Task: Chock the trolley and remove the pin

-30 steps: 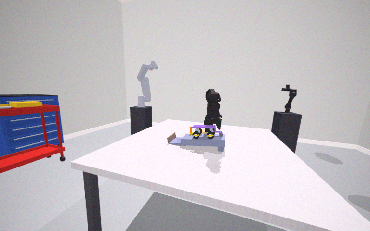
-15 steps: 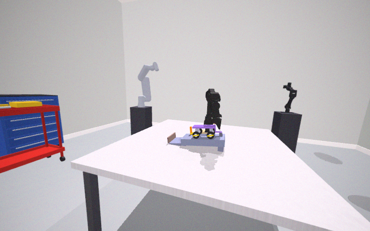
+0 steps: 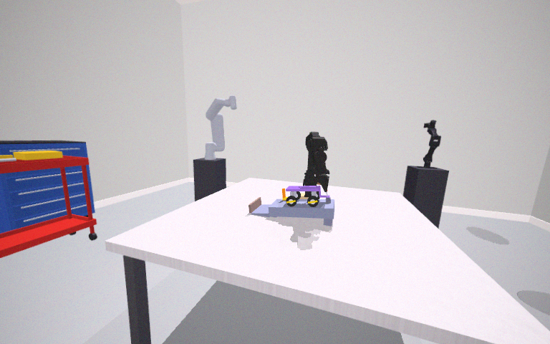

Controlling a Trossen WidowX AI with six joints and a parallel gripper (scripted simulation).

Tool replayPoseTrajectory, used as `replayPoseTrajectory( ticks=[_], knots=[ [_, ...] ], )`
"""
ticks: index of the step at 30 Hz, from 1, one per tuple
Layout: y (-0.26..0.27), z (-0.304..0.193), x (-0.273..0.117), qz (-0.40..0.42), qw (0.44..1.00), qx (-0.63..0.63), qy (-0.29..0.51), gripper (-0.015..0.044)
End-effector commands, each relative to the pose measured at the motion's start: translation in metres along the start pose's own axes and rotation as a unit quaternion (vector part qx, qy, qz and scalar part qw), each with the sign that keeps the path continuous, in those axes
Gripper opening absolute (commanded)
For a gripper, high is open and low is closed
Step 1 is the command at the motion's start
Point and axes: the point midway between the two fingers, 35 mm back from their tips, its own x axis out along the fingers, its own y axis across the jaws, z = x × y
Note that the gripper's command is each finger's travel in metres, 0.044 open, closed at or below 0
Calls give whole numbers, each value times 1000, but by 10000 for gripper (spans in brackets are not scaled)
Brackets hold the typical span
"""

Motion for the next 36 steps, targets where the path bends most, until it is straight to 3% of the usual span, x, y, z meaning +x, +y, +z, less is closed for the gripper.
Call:
replayPoseTrajectory(
  ticks=[1, 36],
  knots=[
    [0, -1, -6, 5, 1000, -4, 1, 0],
    [0, -2, -12, 5, 1000, -4, 1, 0]
  ],
)
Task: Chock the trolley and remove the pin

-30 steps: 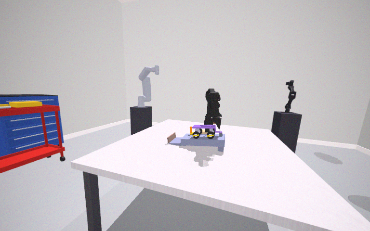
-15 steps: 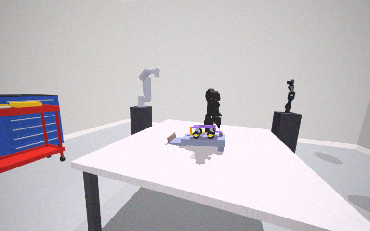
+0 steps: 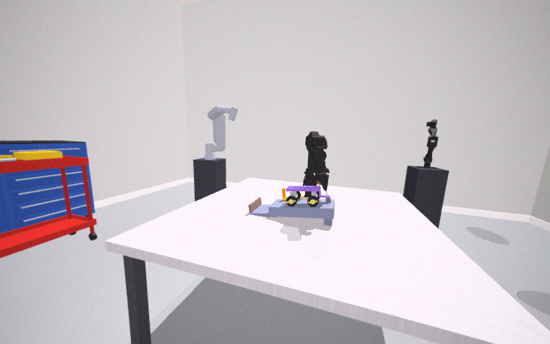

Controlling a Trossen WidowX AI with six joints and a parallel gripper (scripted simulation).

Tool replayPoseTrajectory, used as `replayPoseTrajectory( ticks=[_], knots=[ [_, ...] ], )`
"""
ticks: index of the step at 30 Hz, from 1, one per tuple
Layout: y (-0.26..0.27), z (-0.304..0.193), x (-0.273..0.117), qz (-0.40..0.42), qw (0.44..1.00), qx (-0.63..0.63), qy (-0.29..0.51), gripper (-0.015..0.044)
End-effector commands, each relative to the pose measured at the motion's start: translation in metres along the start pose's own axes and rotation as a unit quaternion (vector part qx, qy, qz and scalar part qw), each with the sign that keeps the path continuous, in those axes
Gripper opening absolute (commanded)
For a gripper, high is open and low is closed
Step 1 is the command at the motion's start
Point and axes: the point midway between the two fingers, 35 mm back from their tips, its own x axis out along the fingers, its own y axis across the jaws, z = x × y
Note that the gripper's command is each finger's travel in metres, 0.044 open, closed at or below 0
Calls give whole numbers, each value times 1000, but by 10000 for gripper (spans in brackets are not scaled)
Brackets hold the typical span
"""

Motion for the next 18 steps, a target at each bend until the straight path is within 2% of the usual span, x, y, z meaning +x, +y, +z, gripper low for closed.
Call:
replayPoseTrajectory(
  ticks=[1, 18],
  knots=[
    [0, -2, -6, 5, 1000, -4, 2, 0],
    [0, -2, -9, 5, 1000, -4, 2, 0]
  ],
)
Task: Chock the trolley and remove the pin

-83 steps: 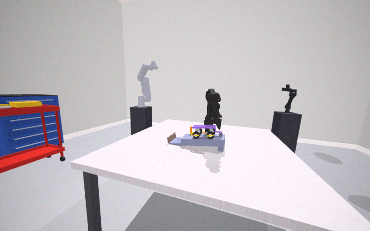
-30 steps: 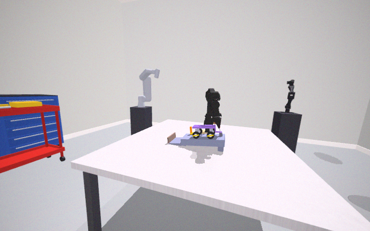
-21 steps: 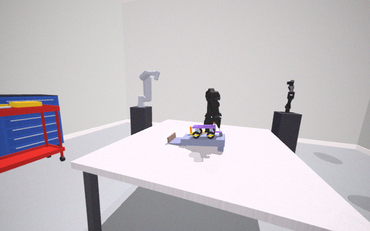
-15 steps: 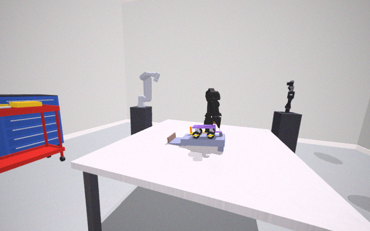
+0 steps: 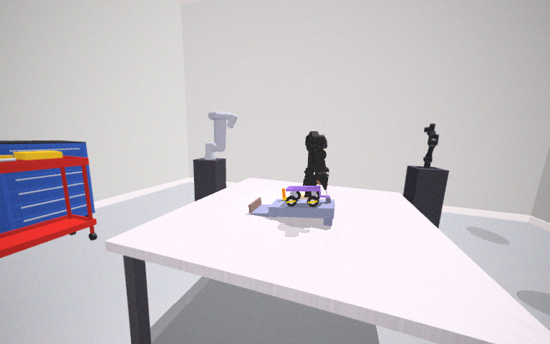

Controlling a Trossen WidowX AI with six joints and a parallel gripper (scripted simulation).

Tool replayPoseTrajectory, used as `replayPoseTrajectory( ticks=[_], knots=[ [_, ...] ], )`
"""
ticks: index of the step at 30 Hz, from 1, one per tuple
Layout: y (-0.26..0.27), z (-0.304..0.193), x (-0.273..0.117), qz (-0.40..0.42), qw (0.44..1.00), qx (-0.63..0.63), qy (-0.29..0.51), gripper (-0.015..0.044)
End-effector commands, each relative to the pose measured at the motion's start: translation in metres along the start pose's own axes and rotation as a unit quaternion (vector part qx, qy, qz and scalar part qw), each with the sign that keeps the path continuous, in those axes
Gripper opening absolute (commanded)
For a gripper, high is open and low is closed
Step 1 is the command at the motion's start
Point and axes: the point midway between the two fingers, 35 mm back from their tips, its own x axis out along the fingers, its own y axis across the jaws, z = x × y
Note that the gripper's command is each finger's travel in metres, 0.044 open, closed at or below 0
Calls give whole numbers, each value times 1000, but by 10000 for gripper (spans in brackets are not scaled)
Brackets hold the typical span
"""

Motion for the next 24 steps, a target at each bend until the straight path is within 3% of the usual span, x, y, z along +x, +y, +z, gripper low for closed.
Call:
replayPoseTrajectory(
  ticks=[1, 24],
  knots=[
    [0, -2, -5, 5, 1000, -4, 3, 0],
    [0, -3, -12, 5, 1000, -4, 3, 0]
  ],
)
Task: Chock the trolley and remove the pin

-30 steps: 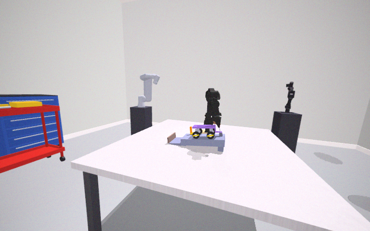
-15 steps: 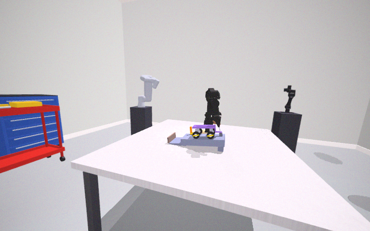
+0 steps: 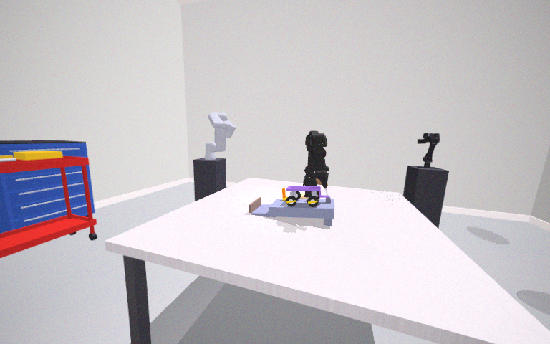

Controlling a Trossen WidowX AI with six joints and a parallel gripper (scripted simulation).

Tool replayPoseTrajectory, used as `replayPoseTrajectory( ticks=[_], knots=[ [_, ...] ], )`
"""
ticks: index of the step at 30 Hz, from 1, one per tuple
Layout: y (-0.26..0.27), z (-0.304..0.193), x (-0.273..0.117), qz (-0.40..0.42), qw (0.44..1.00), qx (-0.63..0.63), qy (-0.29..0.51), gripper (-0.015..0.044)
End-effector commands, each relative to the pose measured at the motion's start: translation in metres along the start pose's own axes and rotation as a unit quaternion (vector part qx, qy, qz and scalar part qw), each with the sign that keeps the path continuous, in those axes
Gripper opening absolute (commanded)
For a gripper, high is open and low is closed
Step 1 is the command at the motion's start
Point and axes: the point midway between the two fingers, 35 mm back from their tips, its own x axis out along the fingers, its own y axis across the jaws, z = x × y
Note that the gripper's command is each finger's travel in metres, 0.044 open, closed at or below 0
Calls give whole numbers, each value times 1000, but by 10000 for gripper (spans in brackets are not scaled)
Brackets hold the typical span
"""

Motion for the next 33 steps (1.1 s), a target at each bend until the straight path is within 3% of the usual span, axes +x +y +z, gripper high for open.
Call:
replayPoseTrajectory(
  ticks=[1, 33],
  knots=[
    [0, -2, -5, 5, 1000, -4, 3, 0],
    [1, -11, -12, 5, 1000, -4, 4, 0]
  ],
)
